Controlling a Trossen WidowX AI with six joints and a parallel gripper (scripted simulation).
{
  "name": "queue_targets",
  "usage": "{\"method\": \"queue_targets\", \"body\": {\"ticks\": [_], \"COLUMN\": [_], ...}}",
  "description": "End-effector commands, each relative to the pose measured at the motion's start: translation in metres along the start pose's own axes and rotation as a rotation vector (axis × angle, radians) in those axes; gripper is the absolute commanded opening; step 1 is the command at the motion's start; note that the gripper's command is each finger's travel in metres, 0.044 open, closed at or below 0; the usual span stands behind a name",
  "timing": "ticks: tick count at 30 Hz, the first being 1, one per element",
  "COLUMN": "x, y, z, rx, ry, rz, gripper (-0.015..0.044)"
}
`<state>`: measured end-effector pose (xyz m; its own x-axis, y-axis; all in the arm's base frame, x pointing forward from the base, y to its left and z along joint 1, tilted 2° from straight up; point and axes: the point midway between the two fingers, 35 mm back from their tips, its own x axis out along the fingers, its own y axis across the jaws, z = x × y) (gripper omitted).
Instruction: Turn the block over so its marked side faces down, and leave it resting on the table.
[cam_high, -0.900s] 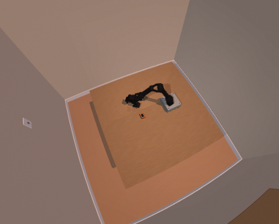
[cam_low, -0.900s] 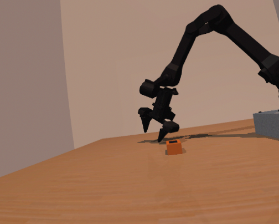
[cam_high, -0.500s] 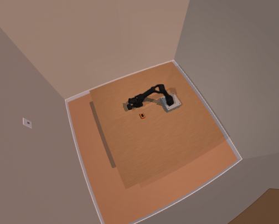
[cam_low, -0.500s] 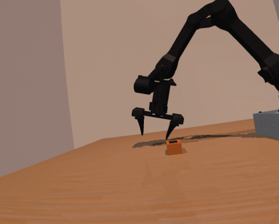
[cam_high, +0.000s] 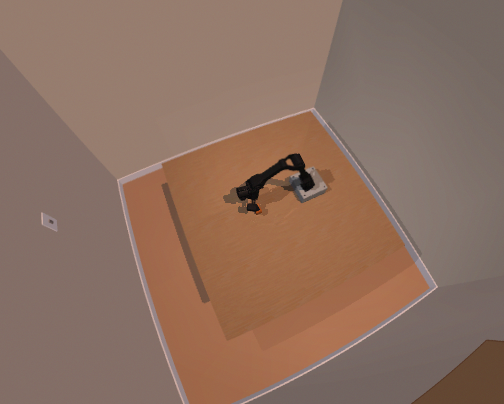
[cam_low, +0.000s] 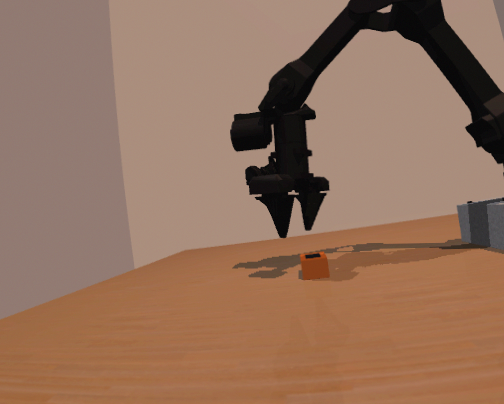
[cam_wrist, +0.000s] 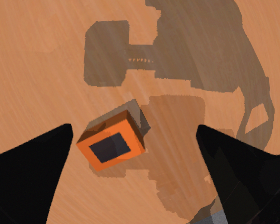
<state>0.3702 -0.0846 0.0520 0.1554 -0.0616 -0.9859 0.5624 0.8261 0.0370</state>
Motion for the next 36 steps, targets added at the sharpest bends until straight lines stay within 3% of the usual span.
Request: {"method": "queue_targets", "body": {"ticks": [1,11,16,36], "x": [-0.033,-0.033,0.002,0.031], "y": [0.025,0.025,0.025,0.023], "z": [-0.032,-0.032,-0.035,-0.037], "rx": [-0.502,-0.502,-0.502,-0.502], "ry": [0.095,0.095,0.095,0.095], "rz": [0.02,0.02,0.019,0.019], "gripper": [0.044,0.044,0.044,0.044]}}
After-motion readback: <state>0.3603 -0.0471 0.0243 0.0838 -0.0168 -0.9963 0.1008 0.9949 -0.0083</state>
